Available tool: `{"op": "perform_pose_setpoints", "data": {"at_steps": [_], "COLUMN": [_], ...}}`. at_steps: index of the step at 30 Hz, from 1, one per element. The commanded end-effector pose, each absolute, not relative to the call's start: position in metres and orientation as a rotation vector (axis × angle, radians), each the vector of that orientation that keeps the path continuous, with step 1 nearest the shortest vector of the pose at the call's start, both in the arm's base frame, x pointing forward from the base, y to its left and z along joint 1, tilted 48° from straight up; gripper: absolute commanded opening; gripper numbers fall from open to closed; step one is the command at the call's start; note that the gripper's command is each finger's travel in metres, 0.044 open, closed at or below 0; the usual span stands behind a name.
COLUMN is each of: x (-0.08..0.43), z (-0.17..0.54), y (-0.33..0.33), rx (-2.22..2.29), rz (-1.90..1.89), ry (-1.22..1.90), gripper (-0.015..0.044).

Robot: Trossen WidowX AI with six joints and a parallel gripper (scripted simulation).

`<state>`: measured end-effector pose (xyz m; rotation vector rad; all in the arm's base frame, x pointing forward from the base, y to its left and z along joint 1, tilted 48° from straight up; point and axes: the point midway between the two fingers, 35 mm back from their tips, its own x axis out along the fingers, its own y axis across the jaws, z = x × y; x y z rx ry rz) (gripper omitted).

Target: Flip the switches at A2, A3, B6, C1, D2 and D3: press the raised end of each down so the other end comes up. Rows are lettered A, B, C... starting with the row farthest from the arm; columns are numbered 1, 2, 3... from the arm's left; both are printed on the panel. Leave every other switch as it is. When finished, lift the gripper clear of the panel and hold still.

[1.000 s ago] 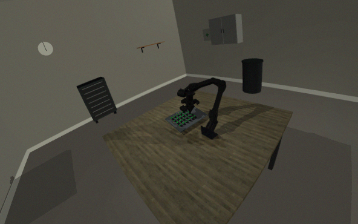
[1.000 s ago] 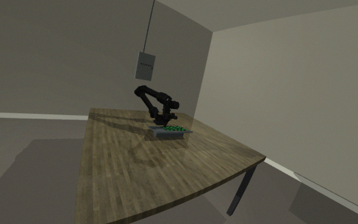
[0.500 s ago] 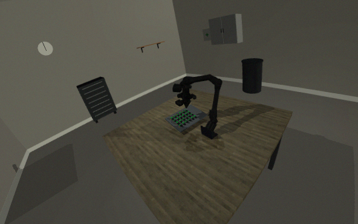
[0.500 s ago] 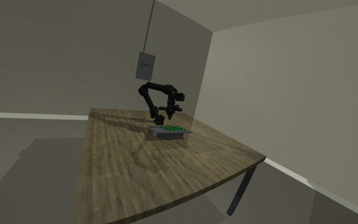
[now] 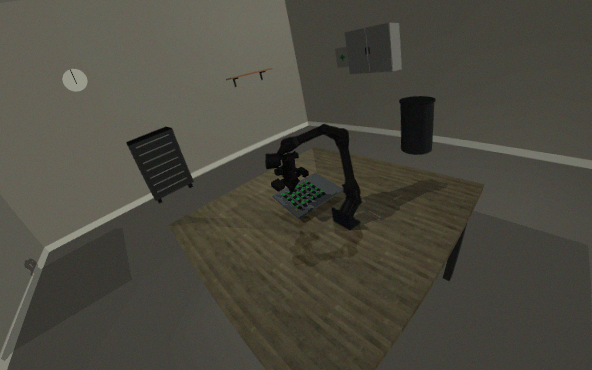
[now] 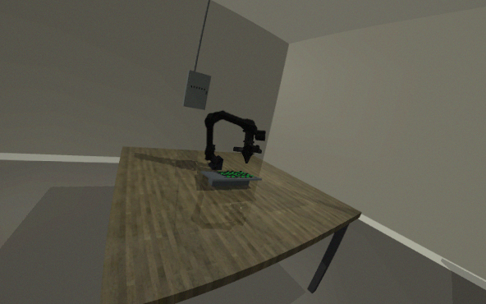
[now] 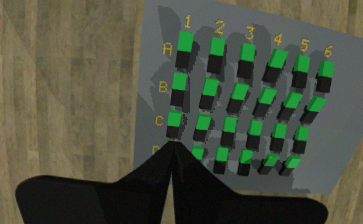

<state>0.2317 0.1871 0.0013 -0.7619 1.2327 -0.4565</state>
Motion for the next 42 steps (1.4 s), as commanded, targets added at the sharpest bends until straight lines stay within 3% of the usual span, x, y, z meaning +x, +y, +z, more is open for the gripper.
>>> {"op": "perform_pose_setpoints", "data": {"at_steps": [1,42], "x": [0.239,0.249], "z": [-0.014,-0.038], "y": [0.171,0.147], "rx": [-0.753,-0.752], "rz": [-0.472,-0.477], "ry": [1.252,1.258], "gripper": [0.0,0.0]}}
